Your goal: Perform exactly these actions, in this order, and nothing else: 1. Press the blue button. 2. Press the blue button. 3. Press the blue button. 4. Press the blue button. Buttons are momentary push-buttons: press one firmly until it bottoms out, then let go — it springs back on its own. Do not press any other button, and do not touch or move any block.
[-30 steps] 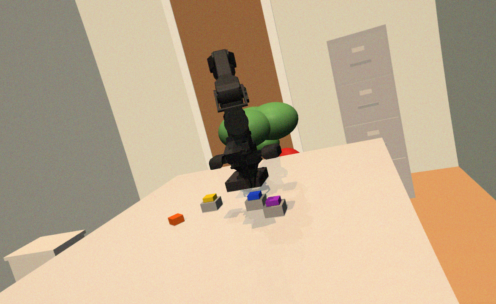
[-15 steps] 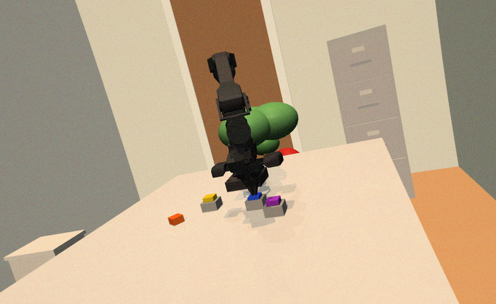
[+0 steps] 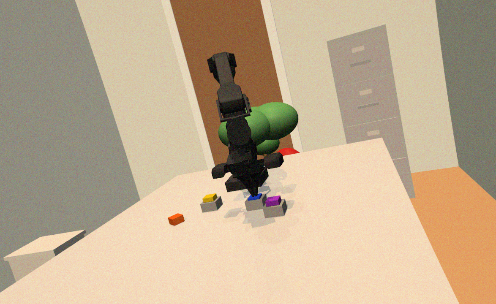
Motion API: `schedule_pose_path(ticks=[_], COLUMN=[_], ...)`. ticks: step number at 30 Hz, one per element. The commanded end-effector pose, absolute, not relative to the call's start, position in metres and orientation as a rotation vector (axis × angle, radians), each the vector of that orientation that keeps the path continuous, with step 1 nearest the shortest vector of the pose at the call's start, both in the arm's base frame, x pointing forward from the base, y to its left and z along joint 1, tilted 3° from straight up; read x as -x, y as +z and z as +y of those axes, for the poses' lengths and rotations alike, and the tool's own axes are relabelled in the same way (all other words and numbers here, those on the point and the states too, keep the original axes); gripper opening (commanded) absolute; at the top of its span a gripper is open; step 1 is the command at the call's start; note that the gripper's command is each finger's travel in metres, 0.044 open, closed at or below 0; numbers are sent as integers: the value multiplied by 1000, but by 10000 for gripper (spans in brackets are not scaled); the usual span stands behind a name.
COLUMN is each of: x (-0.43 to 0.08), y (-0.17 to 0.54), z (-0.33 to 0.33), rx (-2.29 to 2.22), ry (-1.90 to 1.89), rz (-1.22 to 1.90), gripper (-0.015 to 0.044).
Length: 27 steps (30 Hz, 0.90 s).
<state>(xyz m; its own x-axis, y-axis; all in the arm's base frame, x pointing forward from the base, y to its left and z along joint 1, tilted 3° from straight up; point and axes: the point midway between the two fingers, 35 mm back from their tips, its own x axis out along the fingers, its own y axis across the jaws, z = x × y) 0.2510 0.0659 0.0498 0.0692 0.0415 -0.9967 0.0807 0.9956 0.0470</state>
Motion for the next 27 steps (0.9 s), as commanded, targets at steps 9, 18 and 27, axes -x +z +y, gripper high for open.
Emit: schedule_pose_path(ticks=[9,18,27], x=[-248,-249,-250], y=[84,75,60], z=[64,64,65], rx=[-94,-94,-94], ry=[-32,-32,-32], rz=[1506,1506,1506], gripper=[20,20,20])
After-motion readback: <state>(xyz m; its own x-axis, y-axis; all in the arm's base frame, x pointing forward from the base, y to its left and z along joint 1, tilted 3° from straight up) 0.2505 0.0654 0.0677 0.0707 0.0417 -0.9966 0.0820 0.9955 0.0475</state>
